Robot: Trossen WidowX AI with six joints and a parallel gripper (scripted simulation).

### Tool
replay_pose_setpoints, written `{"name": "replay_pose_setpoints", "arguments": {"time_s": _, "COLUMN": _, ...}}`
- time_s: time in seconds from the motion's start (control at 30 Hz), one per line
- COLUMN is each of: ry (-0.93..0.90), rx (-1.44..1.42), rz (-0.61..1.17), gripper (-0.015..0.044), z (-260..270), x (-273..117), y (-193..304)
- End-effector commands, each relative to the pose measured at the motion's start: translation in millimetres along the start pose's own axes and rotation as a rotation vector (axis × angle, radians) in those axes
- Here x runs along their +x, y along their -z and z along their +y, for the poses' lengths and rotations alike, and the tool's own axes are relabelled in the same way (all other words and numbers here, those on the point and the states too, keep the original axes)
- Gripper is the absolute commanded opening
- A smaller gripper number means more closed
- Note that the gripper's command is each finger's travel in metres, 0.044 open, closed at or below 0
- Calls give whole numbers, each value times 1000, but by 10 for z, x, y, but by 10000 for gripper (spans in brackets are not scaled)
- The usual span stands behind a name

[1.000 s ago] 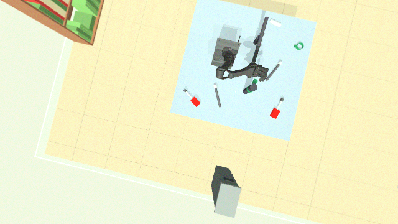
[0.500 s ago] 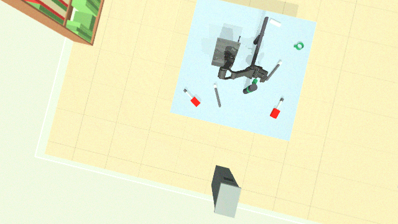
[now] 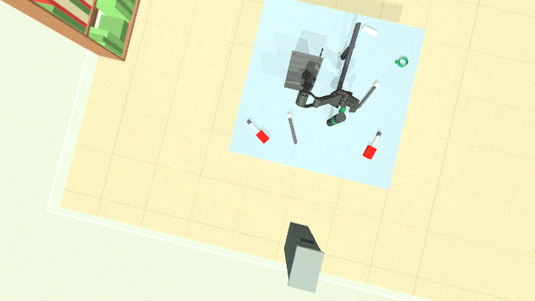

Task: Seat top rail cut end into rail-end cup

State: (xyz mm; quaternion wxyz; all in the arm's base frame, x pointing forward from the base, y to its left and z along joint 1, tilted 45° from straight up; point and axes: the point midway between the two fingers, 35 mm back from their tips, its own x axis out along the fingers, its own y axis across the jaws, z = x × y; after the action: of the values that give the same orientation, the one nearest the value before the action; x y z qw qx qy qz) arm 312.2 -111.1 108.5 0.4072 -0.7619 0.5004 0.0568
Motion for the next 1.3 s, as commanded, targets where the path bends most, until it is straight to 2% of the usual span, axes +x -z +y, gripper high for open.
{"name": "replay_pose_setpoints", "arguments": {"time_s": 0.0, "ry": 0, "rx": -9, "rz": -1, "gripper": 440, "z": 22, "x": 72, "y": -1}}
{"name": "replay_pose_setpoints", "arguments": {"time_s": 0.17, "ry": 2, "rx": -10, "rz": 1, "gripper": 440, "z": 28, "x": 128, "y": 9}}
{"name": "replay_pose_setpoints", "arguments": {"time_s": 0.6, "ry": 2, "rx": -10, "rz": 1, "gripper": 99, "z": 28, "x": 128, "y": 9}}
{"name": "replay_pose_setpoints", "arguments": {"time_s": 0.7, "ry": 2, "rx": -10, "rz": 1, "gripper": 79, "z": 28, "x": 128, "y": 9}}
{"name": "replay_pose_setpoints", "arguments": {"time_s": 0.8, "ry": 1, "rx": -27, "rz": -9, "gripper": 0, "z": 43, "x": 119, "y": 9}}
{"name": "replay_pose_setpoints", "arguments": {"time_s": 1.27, "ry": 1, "rx": -116, "rz": -60, "gripper": 0, "z": 124, "x": 73, "y": 17}}
